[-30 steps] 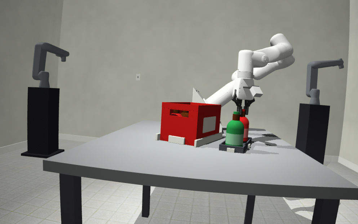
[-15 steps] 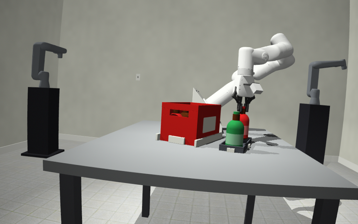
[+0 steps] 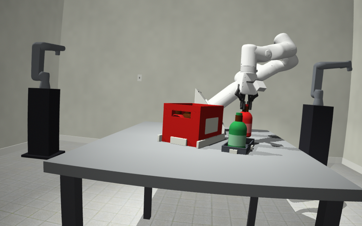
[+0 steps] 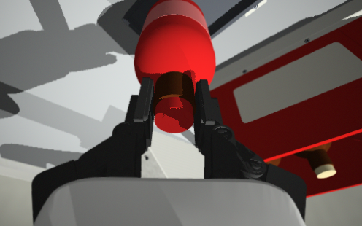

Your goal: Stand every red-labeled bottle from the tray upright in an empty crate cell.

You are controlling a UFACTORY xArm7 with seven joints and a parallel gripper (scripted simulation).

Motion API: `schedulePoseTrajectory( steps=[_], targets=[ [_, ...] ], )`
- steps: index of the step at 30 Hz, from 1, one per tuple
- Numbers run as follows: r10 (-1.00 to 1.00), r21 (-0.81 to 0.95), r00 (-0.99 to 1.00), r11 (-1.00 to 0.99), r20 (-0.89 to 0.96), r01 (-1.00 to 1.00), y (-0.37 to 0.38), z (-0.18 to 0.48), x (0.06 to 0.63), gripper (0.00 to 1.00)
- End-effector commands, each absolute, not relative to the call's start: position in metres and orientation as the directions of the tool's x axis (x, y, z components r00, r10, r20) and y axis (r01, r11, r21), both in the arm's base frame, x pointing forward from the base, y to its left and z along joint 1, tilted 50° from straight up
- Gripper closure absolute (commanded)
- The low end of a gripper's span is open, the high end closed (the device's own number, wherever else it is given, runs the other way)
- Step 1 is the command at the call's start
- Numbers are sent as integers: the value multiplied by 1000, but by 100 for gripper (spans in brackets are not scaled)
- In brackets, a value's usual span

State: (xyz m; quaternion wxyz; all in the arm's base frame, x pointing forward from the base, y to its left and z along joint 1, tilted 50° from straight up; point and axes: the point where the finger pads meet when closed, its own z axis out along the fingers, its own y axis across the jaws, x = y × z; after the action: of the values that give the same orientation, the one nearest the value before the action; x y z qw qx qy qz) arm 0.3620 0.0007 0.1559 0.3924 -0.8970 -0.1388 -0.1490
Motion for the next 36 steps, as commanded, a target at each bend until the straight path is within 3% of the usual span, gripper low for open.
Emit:
schedulePoseTrajectory(
  steps=[1, 36],
  targets=[
    [130, -661, 917, -655, 378, 365, -3, 159, 362, 100],
    [130, -661, 917, -655, 378, 365, -6, 162, 362, 100]
  ],
)
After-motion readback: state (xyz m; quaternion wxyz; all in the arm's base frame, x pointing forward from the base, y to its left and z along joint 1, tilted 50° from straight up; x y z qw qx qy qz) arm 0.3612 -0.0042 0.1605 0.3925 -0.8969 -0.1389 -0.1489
